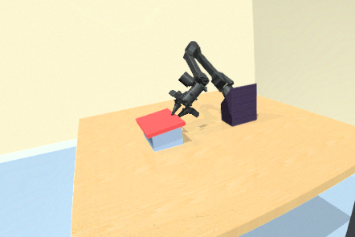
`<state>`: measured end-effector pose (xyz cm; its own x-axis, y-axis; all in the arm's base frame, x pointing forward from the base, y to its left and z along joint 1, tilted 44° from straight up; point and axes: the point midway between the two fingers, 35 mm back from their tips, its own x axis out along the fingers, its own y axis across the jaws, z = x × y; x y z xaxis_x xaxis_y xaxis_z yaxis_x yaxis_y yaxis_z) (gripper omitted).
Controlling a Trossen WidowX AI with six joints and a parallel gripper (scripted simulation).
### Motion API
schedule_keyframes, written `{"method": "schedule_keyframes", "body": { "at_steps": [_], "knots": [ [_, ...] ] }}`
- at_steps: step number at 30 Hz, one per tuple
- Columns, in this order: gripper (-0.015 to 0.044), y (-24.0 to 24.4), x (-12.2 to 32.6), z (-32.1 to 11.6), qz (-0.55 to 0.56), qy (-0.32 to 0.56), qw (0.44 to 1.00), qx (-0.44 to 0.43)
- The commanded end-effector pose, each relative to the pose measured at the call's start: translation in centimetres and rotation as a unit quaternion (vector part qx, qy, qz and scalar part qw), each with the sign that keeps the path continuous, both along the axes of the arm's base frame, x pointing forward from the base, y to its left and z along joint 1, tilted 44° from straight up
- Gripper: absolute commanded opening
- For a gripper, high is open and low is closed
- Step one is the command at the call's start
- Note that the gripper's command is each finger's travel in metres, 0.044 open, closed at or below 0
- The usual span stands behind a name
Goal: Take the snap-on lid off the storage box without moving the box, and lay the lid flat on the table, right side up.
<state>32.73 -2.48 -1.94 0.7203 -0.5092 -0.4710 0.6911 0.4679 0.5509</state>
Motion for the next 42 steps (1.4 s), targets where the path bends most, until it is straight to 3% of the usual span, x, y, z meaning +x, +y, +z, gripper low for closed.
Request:
{"method": "schedule_keyframes", "body": {
  "at_steps": [1,42],
  "knots": [
    [0.0,0.0,0.2,0.0,0.0,0.0,1.0,0.0],
    [0.0,2.0,0.7,2.1,0.0,-0.001,1.0,0.001]
  ]
}}
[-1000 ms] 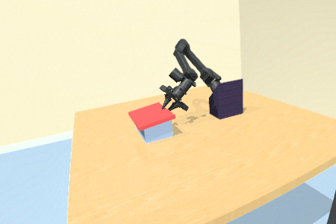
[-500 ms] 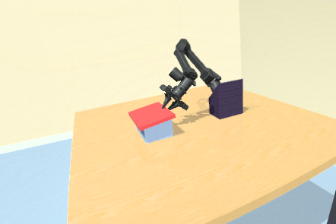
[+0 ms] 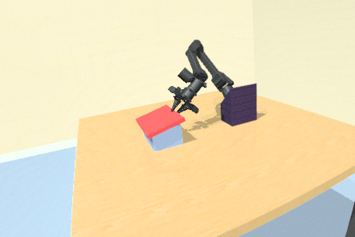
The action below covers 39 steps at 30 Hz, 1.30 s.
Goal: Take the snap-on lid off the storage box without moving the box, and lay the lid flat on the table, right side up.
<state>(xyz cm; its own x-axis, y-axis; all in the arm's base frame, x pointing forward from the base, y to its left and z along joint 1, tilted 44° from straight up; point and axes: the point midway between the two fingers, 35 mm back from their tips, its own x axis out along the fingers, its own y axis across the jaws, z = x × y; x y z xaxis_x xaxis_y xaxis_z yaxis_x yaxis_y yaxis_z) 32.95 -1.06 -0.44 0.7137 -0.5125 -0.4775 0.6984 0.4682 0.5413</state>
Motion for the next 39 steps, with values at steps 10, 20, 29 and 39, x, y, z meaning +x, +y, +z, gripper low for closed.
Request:
{"method": "schedule_keyframes", "body": {
  "at_steps": [10,20,29,39],
  "knots": [
    [0.0,1.4,1.0,1.6,0.002,-0.007,1.0,0.002],
    [0.0,2.3,1.6,2.5,0.002,-0.007,1.0,0.003],
    [0.0,3.1,2.2,3.4,0.002,-0.007,1.0,0.003],
    [0.0,3.9,3.0,4.3,0.002,-0.007,1.0,0.003]
  ]
}}
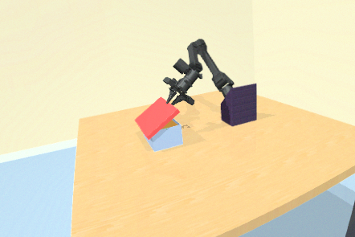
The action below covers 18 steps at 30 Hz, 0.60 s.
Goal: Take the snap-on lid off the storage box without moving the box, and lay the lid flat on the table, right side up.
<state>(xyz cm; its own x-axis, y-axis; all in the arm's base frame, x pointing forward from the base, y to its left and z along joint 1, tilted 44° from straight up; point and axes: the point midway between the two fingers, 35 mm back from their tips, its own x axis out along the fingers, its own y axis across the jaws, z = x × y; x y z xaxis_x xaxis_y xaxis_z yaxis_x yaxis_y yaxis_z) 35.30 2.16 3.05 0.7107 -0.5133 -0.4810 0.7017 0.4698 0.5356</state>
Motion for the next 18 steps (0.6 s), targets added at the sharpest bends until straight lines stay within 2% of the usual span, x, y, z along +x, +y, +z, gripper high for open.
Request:
{"method": "schedule_keyframes", "body": {
  "at_steps": [1,18],
  "knots": [
    [0.0,0.8,0.7,1.0,0.001,-0.011,1.0,0.004],
    [0.0,2.2,2.4,2.6,0.001,-0.011,1.0,0.005]
  ]
}}
